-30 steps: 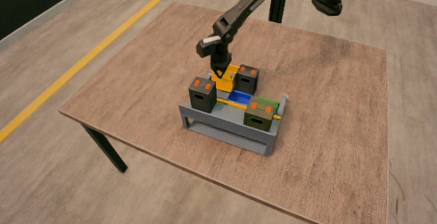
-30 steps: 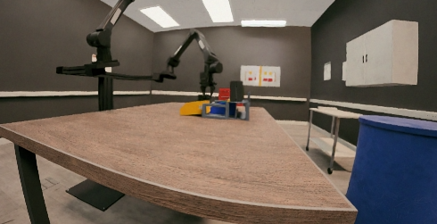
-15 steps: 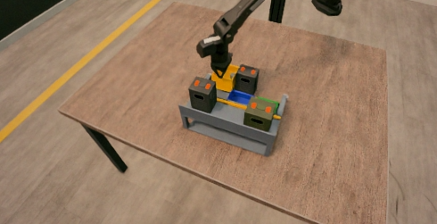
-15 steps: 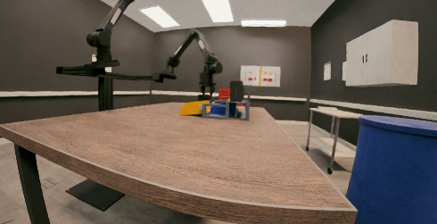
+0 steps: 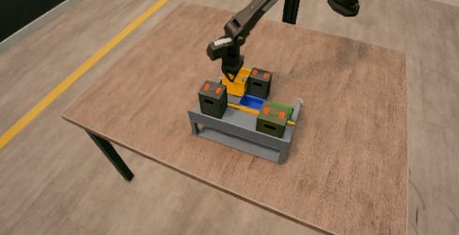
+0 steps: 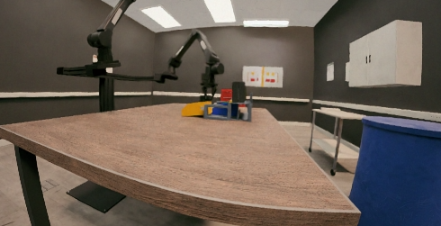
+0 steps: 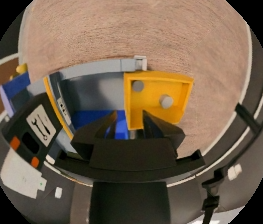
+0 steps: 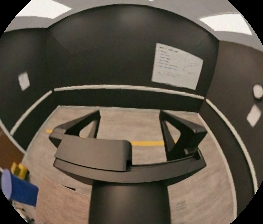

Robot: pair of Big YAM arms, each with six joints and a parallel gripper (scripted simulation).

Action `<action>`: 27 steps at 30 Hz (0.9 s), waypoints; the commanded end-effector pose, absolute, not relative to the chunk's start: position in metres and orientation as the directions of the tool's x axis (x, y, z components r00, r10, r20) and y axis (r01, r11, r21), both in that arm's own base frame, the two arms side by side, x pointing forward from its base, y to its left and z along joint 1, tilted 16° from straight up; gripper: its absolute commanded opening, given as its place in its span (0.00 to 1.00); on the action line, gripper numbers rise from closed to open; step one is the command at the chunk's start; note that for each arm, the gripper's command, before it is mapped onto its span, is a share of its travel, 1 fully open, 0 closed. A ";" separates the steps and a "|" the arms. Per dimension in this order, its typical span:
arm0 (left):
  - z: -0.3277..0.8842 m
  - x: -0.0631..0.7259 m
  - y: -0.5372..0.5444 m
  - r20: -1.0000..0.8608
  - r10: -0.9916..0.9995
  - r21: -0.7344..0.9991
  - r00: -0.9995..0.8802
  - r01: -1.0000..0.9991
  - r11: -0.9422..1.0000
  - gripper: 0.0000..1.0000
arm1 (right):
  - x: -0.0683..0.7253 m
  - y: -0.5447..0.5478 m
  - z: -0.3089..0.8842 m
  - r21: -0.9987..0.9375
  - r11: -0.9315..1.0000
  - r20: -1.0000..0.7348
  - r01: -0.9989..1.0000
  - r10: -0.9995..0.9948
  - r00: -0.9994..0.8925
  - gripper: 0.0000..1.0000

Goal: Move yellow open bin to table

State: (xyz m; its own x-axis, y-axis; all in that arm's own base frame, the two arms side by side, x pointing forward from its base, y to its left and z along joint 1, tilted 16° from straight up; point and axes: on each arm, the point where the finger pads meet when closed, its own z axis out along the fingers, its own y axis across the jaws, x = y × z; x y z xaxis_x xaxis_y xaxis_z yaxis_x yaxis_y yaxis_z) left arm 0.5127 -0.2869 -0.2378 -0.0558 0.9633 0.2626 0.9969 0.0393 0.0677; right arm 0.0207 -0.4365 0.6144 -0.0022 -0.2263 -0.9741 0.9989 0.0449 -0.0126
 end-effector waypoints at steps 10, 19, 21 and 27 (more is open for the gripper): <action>-0.217 0.528 -0.295 0.234 0.970 0.108 -0.069 0.993 0.045 0.43 | 0.017 -0.427 0.626 0.000 0.041 -0.964 0.999 -0.266 0.011 1.00; -0.217 0.526 -0.296 0.234 0.970 0.108 -0.069 0.993 0.044 0.43 | 0.017 -0.427 0.626 0.000 0.041 -0.964 0.999 -0.266 0.011 1.00; -0.217 0.526 -0.296 0.234 0.970 0.108 -0.069 0.993 0.044 0.43 | 0.017 -0.427 0.626 0.000 0.041 -0.964 0.999 -0.266 0.011 1.00; -0.217 0.526 -0.298 0.233 0.970 0.110 -0.069 0.993 0.044 0.43 | 0.017 -0.427 0.626 0.000 0.041 -0.964 0.999 -0.266 0.011 1.00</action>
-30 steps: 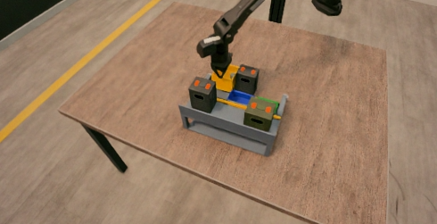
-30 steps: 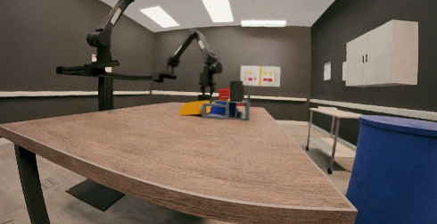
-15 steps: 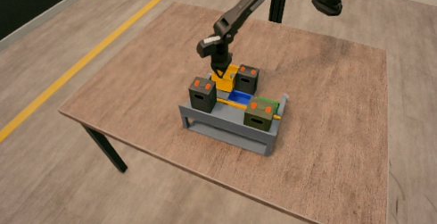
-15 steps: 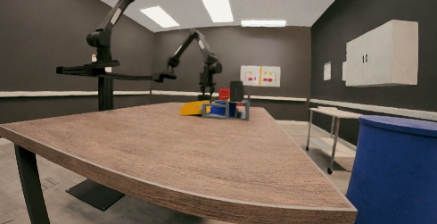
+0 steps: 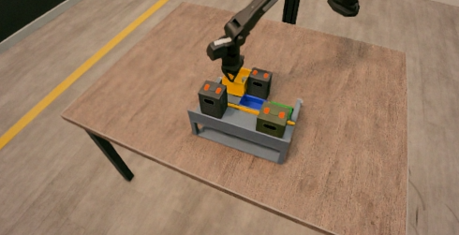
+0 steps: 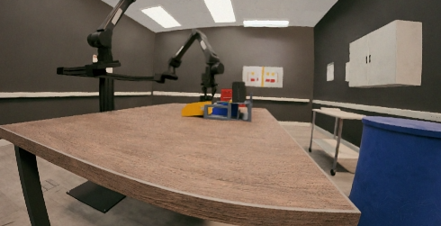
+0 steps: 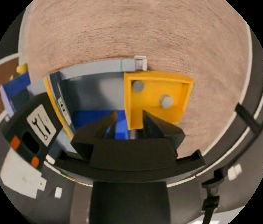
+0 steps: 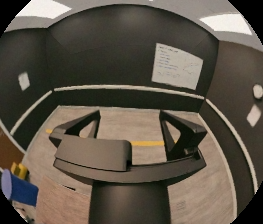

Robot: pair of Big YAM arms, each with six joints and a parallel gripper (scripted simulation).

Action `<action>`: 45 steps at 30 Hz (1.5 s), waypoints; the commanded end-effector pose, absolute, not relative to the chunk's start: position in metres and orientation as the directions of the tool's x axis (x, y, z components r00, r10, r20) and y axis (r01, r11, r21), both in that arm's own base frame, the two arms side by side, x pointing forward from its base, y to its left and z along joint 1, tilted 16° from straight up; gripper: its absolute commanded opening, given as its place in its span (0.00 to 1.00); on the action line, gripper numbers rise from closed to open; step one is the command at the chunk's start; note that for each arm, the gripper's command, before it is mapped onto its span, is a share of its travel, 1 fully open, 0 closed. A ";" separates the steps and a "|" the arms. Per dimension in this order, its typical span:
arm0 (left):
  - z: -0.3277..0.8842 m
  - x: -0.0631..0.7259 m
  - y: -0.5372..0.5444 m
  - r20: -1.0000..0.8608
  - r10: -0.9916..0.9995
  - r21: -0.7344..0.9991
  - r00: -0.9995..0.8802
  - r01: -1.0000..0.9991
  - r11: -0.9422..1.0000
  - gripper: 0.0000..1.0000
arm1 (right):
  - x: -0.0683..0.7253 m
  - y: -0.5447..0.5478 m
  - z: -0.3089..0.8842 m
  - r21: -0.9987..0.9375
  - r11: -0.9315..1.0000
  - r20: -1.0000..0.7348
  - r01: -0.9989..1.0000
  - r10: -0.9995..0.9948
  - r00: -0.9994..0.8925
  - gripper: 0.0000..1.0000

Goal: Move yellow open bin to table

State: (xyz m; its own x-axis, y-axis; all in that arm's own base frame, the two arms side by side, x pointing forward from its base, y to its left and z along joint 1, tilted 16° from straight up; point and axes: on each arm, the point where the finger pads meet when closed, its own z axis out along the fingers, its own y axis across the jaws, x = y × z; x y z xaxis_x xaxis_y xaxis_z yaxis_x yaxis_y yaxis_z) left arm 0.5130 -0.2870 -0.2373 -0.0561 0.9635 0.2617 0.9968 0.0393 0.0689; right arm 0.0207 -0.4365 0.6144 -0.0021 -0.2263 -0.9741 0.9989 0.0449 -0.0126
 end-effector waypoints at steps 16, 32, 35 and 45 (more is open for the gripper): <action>-0.232 0.523 -0.294 0.242 0.968 0.097 -0.066 0.994 0.044 0.43 | 0.017 -0.427 0.626 0.000 0.041 -0.964 0.999 -0.266 0.011 1.00; -0.246 0.535 -0.289 0.238 0.969 0.103 -0.071 0.994 0.048 0.43 | 0.017 -0.427 0.626 0.000 0.041 -0.964 0.999 -0.266 0.011 1.00; -0.248 0.535 -0.288 0.238 0.969 0.102 -0.071 0.994 0.047 0.43 | 0.017 -0.427 0.626 0.000 0.041 -0.964 0.999 -0.266 0.011 1.00; -0.255 0.535 -0.286 0.240 0.968 0.101 -0.070 0.994 0.047 0.43 | 0.017 -0.427 0.626 0.000 0.041 -0.964 0.999 -0.266 0.011 1.00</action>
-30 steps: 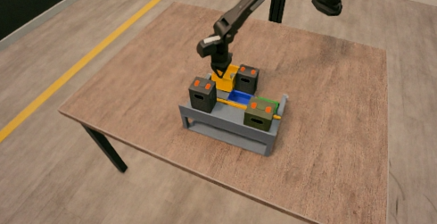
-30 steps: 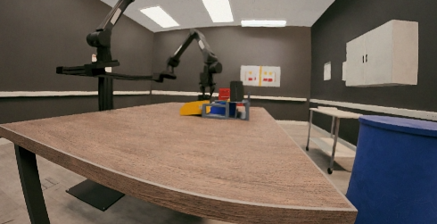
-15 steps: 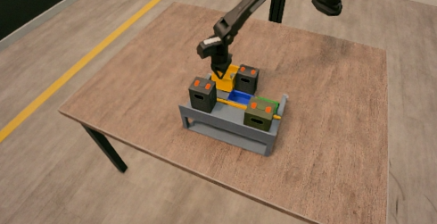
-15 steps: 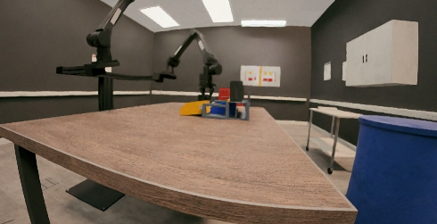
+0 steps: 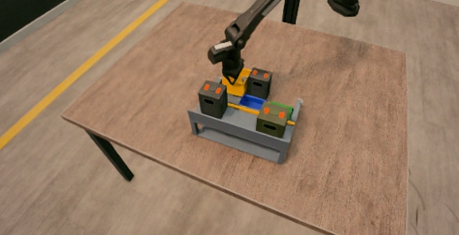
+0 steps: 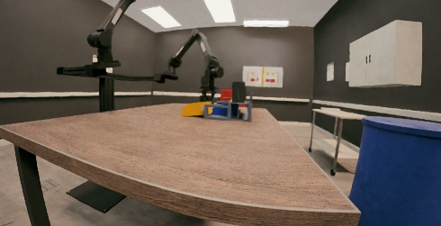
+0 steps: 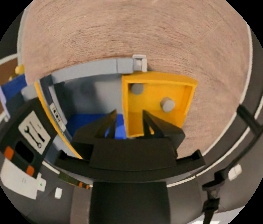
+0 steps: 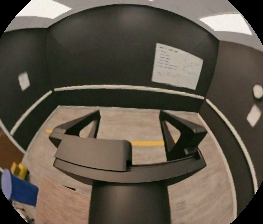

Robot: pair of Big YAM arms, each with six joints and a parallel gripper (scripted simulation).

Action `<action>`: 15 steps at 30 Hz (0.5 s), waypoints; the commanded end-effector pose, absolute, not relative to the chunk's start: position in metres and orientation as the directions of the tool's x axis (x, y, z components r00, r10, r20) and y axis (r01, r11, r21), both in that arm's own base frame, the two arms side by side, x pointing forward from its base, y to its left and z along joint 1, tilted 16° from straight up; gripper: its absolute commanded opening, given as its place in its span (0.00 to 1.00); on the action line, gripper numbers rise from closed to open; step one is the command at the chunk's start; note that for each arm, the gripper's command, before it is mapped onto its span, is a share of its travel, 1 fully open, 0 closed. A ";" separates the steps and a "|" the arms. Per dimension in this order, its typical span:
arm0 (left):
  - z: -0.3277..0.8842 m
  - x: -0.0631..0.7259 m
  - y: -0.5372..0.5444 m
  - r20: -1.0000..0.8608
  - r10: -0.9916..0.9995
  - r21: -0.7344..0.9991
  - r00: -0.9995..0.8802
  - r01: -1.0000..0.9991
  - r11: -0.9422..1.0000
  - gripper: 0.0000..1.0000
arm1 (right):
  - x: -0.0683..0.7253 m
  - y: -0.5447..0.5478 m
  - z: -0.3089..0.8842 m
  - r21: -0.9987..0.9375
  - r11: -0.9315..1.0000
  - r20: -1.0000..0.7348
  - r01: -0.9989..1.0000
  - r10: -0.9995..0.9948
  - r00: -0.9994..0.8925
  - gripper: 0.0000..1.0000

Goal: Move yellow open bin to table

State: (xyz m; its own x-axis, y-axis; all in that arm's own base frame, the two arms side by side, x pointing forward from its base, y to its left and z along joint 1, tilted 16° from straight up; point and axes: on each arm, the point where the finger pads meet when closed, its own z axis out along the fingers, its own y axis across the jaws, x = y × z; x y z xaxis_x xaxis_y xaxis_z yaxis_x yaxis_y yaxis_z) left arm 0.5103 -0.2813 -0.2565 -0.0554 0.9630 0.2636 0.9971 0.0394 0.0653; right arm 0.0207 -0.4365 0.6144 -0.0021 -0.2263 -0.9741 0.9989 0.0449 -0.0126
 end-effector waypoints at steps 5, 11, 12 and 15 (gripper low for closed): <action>-0.258 0.535 -0.285 0.241 0.968 0.100 -0.070 0.994 0.047 0.43 | 0.017 -0.427 0.626 0.000 0.041 -0.964 0.999 -0.266 0.011 1.00; -0.261 0.534 -0.286 0.240 0.968 0.101 -0.069 0.994 0.045 0.43 | 0.017 -0.427 0.626 0.000 0.041 -0.964 0.999 -0.266 0.011 1.00; -0.261 0.534 -0.286 0.241 0.968 0.101 -0.068 0.994 0.045 0.43 | 0.017 -0.427 0.626 0.000 0.041 -0.964 0.999 -0.266 0.011 1.00; -0.259 0.536 -0.286 0.238 0.969 0.105 -0.070 0.993 0.046 0.43 | 0.017 -0.427 0.626 0.000 0.041 -0.964 0.999 -0.266 0.011 1.00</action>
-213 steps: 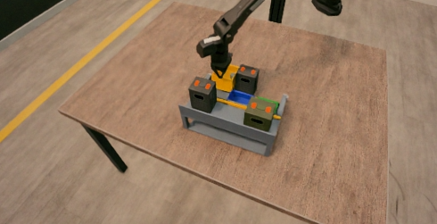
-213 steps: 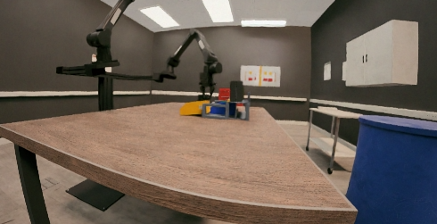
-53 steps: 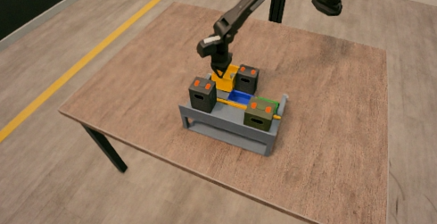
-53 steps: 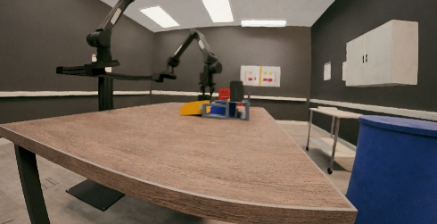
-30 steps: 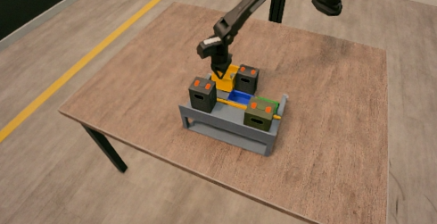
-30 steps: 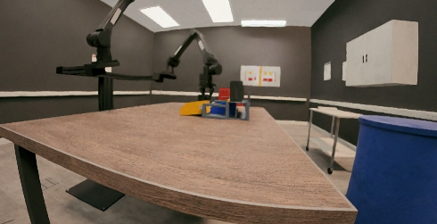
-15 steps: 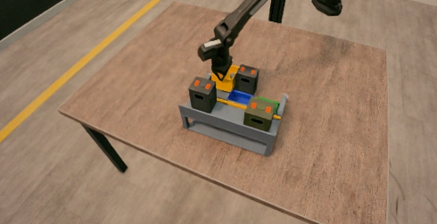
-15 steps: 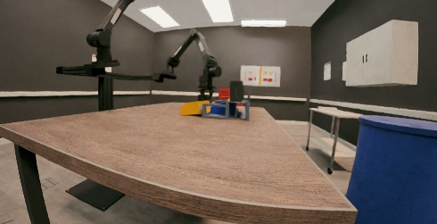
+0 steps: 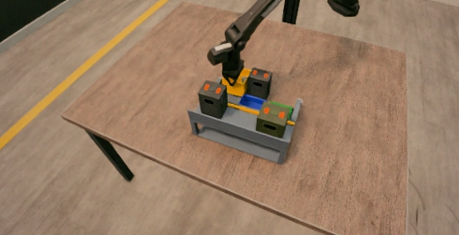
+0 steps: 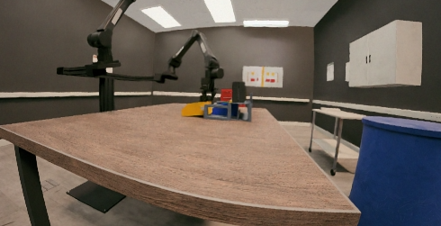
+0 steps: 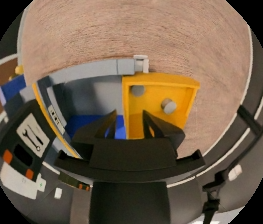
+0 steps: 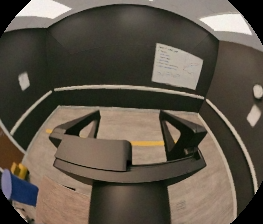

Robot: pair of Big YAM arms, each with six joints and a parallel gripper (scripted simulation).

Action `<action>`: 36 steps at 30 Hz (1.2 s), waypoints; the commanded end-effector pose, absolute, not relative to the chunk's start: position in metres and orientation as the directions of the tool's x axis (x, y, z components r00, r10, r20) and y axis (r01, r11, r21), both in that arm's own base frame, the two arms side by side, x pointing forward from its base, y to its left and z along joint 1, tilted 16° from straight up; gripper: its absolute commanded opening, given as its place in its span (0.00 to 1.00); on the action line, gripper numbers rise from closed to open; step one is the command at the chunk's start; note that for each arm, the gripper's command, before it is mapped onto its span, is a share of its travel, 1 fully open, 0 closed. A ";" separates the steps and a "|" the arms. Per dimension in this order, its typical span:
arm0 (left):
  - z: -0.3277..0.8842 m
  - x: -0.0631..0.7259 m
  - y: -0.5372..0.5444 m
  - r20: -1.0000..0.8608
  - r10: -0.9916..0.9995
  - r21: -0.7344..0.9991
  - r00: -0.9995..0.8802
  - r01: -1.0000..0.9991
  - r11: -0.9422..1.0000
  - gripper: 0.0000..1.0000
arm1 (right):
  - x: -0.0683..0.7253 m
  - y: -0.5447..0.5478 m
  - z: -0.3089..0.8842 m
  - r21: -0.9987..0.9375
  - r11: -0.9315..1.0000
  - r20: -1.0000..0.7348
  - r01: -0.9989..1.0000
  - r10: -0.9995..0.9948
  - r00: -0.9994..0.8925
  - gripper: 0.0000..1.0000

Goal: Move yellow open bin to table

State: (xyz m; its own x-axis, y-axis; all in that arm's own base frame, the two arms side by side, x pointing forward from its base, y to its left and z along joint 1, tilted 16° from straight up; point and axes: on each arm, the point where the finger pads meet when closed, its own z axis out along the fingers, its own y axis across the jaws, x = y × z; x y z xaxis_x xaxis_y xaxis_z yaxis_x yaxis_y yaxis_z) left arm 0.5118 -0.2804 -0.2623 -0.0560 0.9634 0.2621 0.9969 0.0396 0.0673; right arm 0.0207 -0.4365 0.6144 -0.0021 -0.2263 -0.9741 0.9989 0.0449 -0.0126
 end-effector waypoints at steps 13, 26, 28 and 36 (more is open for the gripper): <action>-0.261 0.536 -0.284 0.240 0.968 0.101 -0.071 0.994 0.048 0.43 | 0.017 -0.427 0.626 0.000 0.041 -0.964 0.999 -0.266 0.011 1.00; -0.257 0.539 -0.287 0.235 0.969 0.109 -0.071 0.993 0.046 0.43 | 0.017 -0.427 0.626 0.000 0.041 -0.964 0.999 -0.266 0.011 1.00; -0.258 0.539 -0.286 0.237 0.969 0.107 -0.071 0.993 0.046 0.43 | 0.017 -0.427 0.626 0.000 0.041 -0.964 0.999 -0.266 0.011 1.00; -0.262 0.537 -0.284 0.240 0.968 0.102 -0.070 0.994 0.047 0.43 | 0.017 -0.427 0.626 0.000 0.041 -0.964 0.999 -0.266 0.011 1.00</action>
State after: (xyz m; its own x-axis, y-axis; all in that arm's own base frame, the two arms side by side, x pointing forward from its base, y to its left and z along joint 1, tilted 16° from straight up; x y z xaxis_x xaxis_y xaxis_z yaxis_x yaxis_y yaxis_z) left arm 0.5145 -0.2805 -0.2629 -0.0567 0.9638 0.2606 0.9967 0.0396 0.0702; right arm 0.0207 -0.4365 0.6144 -0.0021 -0.2263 -0.9741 0.9989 0.0449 -0.0126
